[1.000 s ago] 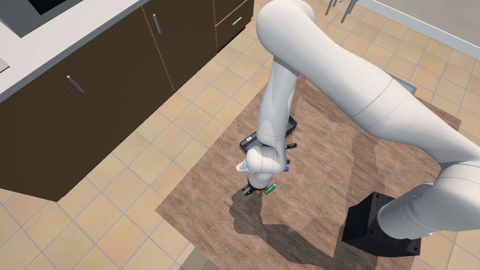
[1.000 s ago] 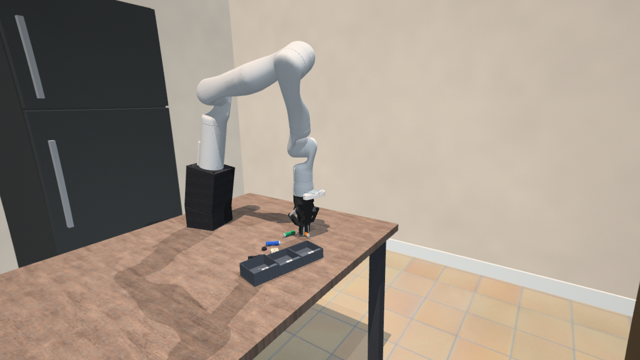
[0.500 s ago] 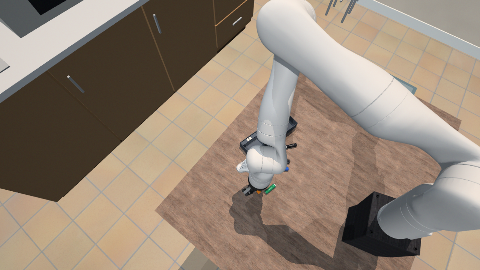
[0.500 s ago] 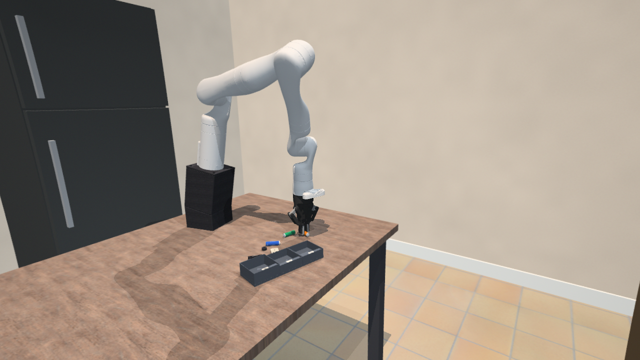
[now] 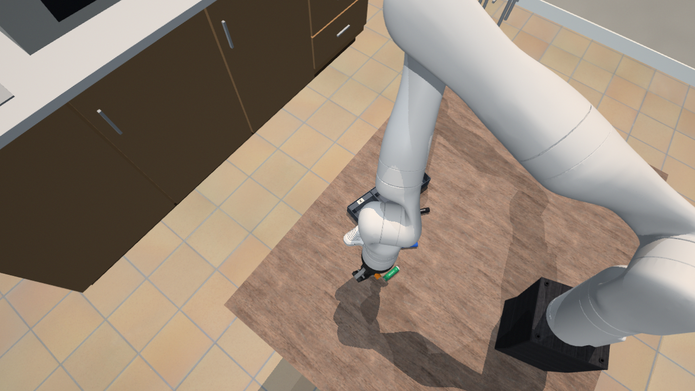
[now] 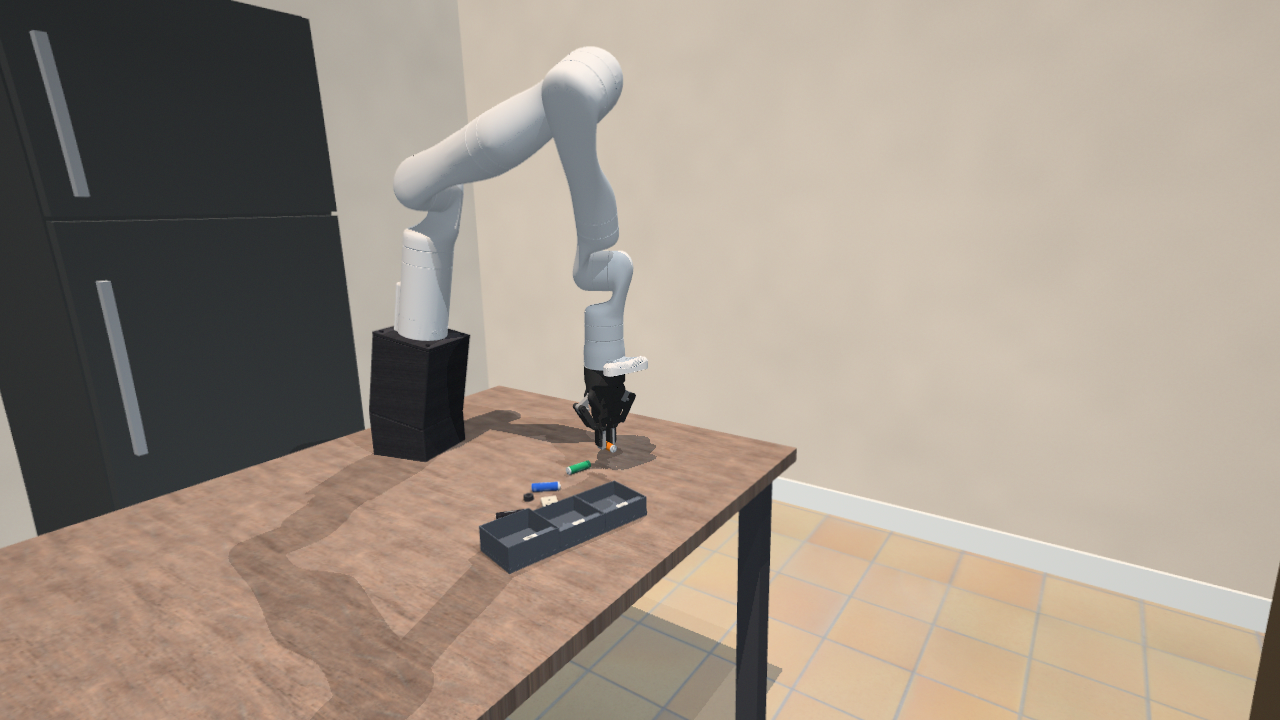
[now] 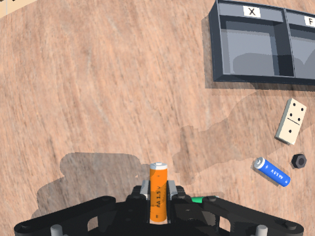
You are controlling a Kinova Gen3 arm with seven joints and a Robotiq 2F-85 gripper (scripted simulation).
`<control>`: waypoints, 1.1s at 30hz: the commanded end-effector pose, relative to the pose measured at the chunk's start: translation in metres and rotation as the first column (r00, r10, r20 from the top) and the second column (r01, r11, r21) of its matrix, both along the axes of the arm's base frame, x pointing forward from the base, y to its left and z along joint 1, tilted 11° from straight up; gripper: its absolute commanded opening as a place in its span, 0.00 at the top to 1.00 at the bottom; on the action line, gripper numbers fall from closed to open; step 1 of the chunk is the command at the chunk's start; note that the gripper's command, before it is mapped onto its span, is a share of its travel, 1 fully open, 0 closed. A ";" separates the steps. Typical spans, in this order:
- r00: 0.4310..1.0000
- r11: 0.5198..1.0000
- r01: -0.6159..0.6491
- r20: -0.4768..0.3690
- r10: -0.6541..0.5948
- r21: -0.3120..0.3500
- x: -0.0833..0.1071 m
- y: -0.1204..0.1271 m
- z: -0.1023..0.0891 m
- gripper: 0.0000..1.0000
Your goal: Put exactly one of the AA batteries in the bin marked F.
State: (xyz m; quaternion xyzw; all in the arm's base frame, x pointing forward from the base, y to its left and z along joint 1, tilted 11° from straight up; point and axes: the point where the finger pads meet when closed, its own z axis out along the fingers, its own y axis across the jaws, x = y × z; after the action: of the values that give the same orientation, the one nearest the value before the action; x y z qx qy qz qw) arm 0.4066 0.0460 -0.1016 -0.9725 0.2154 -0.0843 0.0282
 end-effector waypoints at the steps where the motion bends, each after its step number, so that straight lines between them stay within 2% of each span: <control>1: 1.000 1.000 -0.002 0.018 0.002 -0.005 0.005 -0.002 0.016 0.91; 22: 1.000 1.000 -0.002 0.018 0.002 -0.005 0.004 -0.002 0.019 0.91; 24: 1.000 1.000 -0.002 0.018 0.002 -0.005 0.006 -0.014 0.019 0.91; 26: 1.000 1.000 -0.002 0.018 0.002 -0.005 0.006 -0.014 0.019 0.91; 33: 1.000 1.000 -0.002 0.018 0.002 -0.005 0.014 -0.055 0.020 0.91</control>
State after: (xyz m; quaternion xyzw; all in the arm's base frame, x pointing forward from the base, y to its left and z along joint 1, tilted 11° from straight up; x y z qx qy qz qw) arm 0.4147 0.0088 -0.0848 -0.9748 0.2023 -0.0894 0.0300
